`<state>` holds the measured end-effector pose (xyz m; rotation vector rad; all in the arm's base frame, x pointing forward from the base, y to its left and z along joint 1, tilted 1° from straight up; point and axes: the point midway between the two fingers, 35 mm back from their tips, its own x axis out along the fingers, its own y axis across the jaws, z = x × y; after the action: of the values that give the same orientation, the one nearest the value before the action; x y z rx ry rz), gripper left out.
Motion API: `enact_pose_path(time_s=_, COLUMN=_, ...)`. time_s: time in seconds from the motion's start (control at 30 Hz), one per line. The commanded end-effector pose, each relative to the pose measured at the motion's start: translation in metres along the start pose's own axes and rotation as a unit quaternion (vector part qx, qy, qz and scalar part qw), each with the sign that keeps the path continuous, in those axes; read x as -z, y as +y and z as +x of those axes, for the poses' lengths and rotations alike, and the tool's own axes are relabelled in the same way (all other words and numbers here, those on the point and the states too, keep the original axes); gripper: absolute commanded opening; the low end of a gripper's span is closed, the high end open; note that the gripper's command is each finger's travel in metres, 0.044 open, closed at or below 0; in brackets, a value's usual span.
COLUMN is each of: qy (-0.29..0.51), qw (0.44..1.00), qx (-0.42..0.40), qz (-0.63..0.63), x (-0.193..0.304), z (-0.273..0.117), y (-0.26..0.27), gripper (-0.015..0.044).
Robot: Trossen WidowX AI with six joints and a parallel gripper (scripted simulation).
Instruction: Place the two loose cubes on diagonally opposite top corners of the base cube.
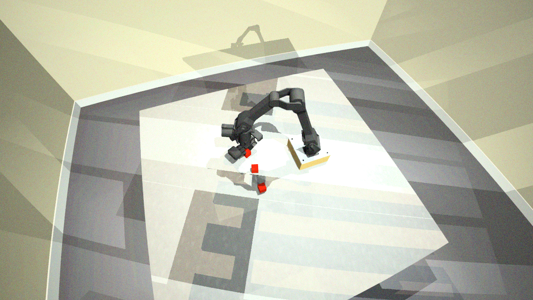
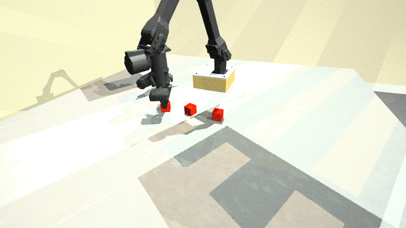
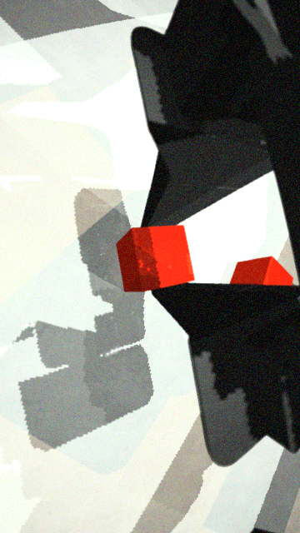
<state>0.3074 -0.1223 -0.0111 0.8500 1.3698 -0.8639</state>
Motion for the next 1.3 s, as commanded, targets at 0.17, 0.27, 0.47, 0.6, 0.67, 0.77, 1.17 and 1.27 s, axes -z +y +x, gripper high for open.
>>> enact_pose_path(time_s=0.17, qy=0.000, qw=1.000, qx=-0.001, qz=-0.003, x=-0.003, z=-0.022, y=0.003, gripper=0.0105)
enact_pose_path(time_s=0.27, qy=0.000, qw=1.000, qx=-0.001, qz=-0.003, x=-0.003, z=-0.031, y=0.003, gripper=0.0105)
enact_pose_path(time_s=0.47, qy=0.000, qw=1.000, qx=-0.001, qz=-0.003, x=-0.004, z=-0.050, y=0.004, gripper=0.0105)
enact_pose_path(time_s=0.6, qy=0.000, qw=1.000, qx=-0.001, qz=-0.003, x=-0.004, z=-0.062, y=0.004, gripper=0.0105)
enact_pose_path(time_s=0.67, qy=0.000, qw=1.000, qx=-0.001, qz=-0.003, x=-0.004, z=-0.069, y=0.003, gripper=0.0105)
enact_pose_path(time_s=0.77, qy=0.000, qw=1.000, qx=-0.001, qz=-0.003, x=-0.003, z=-0.078, y=0.003, gripper=0.0105)
enact_pose_path(time_s=1.17, qy=0.000, qw=1.000, qx=-0.001, qz=-0.003, x=0.000, z=-0.109, y=0.000, gripper=0.0105)
enact_pose_path(time_s=1.27, qy=0.000, qw=1.000, qx=-0.001, qz=-0.004, x=0.000, z=-0.109, y=0.000, gripper=0.0105)
